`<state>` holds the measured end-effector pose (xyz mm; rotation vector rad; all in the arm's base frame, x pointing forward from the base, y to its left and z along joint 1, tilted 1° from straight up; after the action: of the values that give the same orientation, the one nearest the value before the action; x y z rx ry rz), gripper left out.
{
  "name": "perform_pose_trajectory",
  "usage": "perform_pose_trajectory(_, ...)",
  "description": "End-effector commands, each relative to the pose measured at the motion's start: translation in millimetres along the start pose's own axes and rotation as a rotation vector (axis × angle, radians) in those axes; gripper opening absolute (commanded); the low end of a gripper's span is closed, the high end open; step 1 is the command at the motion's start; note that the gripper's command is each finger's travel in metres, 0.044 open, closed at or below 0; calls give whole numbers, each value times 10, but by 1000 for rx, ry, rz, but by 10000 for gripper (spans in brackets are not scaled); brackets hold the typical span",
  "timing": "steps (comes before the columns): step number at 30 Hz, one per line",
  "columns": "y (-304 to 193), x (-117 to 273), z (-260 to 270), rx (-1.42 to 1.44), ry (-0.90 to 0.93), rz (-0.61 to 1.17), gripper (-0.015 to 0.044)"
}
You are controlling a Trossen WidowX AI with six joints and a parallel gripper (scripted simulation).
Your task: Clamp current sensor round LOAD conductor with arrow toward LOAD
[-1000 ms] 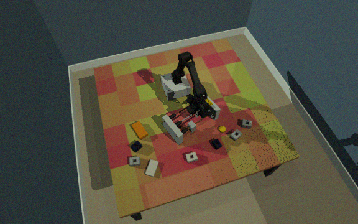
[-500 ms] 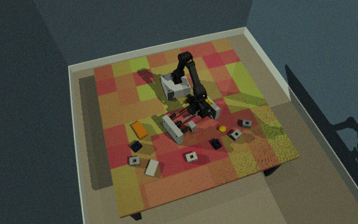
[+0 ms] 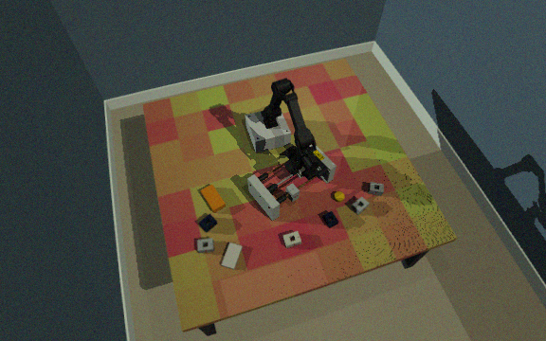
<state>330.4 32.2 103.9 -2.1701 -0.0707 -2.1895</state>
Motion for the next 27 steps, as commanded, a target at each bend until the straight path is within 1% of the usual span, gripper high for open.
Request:
perform_pose_trajectory(1,0,1,-1,0,-1,0,411)
perform_pose_trajectory(2,0,1,-1,0,-1,0,437)
perform_pose_trajectory(3,0,1,-1,0,-1,0,440)
perform_pose_trajectory(11,-1,31,3,0,-1,0,440)
perform_pose_trajectory(12,-4,122,15,0,0,0,440)
perform_pose_trajectory(16,-25,815,3,3,3,1,440)
perform_pose_trajectory(17,-27,911,-12,3,4,1,440)
perform_pose_trajectory(27,-28,943,-17,3,4,1,440)
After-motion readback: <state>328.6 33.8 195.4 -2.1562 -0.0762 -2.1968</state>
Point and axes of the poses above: the point midway between the two fingers, 35 mm back from their tips, its own x axis back along the fingers, its own z axis across the jaws, y = z × x, the point moved 8 cm from there along x, back along the fingers, and after that the axes turned 12 degrees about -x, right-handed, at the moved point
